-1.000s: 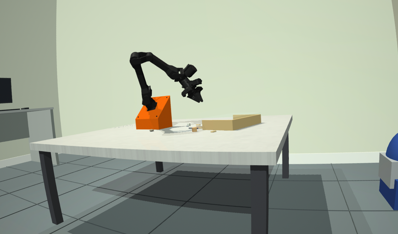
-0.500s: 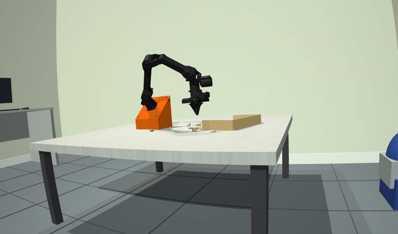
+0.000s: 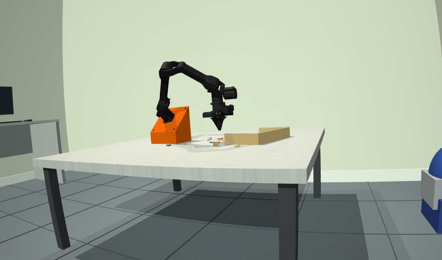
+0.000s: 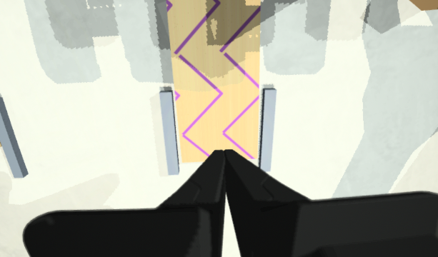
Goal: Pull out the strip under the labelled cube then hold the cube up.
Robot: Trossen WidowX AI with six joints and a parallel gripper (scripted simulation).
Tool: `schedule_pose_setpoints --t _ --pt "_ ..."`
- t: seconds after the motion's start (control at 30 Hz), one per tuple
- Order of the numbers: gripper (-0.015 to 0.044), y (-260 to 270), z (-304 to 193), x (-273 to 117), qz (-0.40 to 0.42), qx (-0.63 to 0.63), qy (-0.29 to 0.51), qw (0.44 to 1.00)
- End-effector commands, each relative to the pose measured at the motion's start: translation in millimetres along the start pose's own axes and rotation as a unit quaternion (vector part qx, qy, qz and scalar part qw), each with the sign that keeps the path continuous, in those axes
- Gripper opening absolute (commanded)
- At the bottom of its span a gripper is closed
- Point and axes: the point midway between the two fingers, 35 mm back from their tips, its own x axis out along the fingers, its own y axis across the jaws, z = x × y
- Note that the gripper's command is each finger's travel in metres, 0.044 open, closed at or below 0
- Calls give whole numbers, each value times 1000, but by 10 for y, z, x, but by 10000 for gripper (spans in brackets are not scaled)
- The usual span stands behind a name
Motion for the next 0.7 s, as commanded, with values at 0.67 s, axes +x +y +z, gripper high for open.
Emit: schedule_pose_setpoints --t 0.67 --pt "0 9 -31 407 -1 -5 3 1000"
